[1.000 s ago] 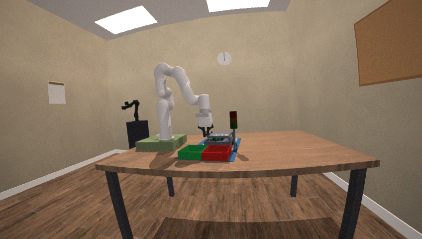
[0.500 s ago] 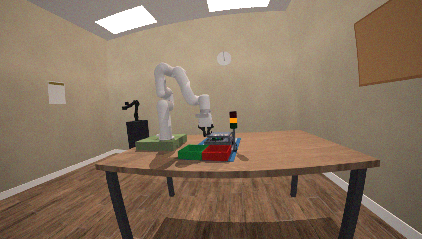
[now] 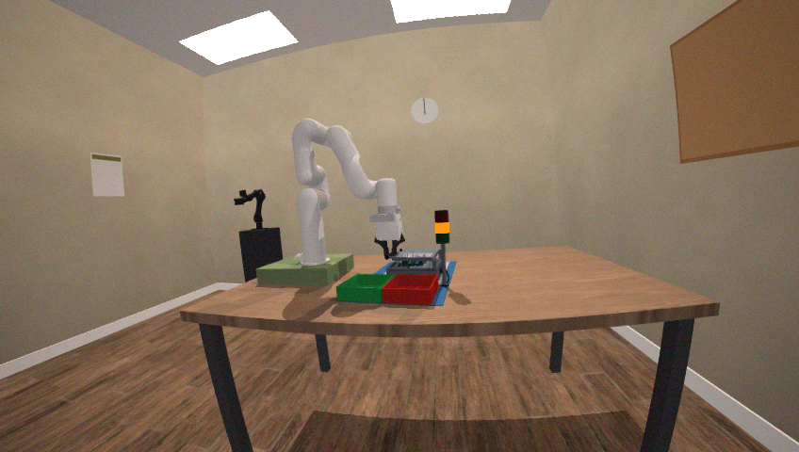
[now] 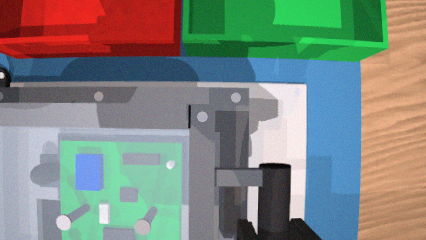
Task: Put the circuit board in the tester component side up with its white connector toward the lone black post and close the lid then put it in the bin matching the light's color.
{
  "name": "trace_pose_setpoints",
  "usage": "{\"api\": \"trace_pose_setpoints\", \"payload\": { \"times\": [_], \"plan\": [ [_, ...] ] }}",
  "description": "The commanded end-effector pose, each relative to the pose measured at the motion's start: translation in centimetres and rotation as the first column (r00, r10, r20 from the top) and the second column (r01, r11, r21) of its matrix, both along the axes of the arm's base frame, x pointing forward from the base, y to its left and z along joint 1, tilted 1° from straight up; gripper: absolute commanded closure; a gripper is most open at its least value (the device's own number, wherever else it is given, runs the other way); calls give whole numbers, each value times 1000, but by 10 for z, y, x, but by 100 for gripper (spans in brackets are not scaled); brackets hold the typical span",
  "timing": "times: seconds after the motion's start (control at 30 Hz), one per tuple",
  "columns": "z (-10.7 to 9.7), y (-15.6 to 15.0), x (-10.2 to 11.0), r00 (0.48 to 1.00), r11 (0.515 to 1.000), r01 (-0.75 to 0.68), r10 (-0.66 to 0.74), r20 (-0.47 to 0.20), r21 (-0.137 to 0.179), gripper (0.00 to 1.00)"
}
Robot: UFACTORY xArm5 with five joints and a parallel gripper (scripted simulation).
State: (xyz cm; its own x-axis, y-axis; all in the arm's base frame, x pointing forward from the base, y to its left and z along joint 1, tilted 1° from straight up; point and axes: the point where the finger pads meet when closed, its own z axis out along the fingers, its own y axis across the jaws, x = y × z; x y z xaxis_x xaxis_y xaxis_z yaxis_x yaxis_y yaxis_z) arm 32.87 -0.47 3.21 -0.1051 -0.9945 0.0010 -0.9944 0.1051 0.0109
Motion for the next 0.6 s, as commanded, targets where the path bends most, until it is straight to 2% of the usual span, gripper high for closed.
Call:
{"api": "trace_pose_setpoints", "payload": {
  "times": [0.0, 0.57],
  "plan": [
    [1, 0, 1, 1000, 1000, 0, 0, 3, 0, 76],
    [4, 0, 1, 1000, 1000, 0, 0, 3, 0, 76]
  ]
}}
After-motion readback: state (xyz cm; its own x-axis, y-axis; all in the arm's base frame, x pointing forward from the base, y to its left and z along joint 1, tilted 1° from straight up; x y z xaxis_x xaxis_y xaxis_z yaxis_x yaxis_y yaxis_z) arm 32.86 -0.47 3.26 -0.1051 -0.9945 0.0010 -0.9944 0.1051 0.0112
